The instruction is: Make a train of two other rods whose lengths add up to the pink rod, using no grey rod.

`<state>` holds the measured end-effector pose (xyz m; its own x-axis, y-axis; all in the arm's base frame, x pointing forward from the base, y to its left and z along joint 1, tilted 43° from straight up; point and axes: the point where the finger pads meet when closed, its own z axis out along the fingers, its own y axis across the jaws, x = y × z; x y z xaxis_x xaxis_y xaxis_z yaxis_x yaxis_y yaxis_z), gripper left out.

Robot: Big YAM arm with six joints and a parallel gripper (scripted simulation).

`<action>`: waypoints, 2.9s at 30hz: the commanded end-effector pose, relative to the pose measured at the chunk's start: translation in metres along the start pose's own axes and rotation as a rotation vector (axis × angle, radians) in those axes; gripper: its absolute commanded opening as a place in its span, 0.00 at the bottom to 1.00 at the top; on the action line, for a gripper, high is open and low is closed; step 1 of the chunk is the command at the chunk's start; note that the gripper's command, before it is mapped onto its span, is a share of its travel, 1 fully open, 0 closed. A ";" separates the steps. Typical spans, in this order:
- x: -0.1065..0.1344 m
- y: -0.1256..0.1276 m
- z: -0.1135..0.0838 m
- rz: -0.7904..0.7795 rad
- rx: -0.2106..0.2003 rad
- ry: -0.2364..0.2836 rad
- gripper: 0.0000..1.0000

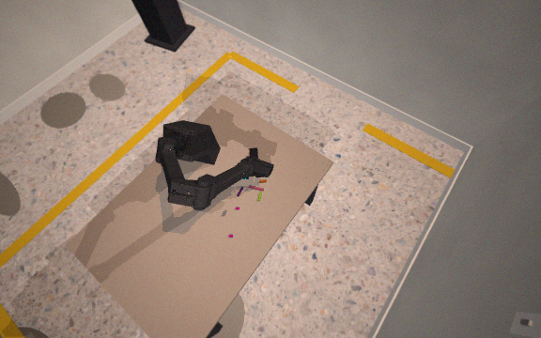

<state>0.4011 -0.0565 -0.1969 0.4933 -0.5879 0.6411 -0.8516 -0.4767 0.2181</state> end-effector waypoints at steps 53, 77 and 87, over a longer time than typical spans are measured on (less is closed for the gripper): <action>0.011 -0.002 0.000 -0.015 0.002 0.004 1.00; 0.011 -0.002 0.000 -0.015 0.002 0.004 1.00; 0.011 -0.002 0.000 -0.015 0.002 0.004 1.00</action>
<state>0.4048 -0.0570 -0.1959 0.5085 -0.5772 0.6390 -0.8418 -0.4894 0.2278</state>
